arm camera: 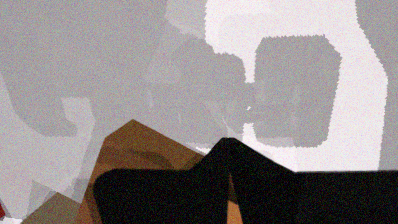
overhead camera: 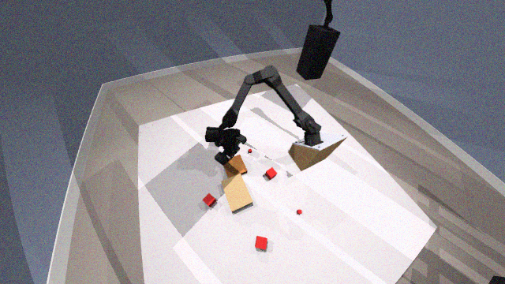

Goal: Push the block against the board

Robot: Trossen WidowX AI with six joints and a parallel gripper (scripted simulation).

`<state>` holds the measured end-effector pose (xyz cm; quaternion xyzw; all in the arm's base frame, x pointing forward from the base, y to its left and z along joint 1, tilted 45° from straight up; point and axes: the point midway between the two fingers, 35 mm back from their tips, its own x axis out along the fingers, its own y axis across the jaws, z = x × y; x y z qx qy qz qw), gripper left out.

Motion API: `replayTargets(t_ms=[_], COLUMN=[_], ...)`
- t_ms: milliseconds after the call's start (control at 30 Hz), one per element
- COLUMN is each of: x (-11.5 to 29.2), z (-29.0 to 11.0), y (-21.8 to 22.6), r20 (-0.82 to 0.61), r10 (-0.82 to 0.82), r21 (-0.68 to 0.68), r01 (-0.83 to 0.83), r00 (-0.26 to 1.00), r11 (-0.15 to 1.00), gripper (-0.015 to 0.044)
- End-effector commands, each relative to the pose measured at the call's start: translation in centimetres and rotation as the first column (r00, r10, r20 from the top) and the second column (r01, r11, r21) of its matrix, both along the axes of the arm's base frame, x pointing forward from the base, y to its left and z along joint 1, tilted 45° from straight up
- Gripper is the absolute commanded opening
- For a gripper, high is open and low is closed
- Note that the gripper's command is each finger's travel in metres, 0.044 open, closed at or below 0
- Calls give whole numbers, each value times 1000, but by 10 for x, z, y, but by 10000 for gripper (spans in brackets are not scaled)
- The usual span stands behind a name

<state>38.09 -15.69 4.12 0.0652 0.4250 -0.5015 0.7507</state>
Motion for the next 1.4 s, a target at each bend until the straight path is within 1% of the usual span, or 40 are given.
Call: replayTargets(t_ms=[0, 467, 1367], x=[-4, -7, 17], z=[-7, -16, 12], y=[6, 15, -8], r20=[-7, -8, -5], r10=[4, 3, 4], r21=[4, 5, 1], r01=[-3, -3, -4], r00=[1000, 1000, 1000], r11=[1000, 1000, 1000], gripper=[0, 0, 0])
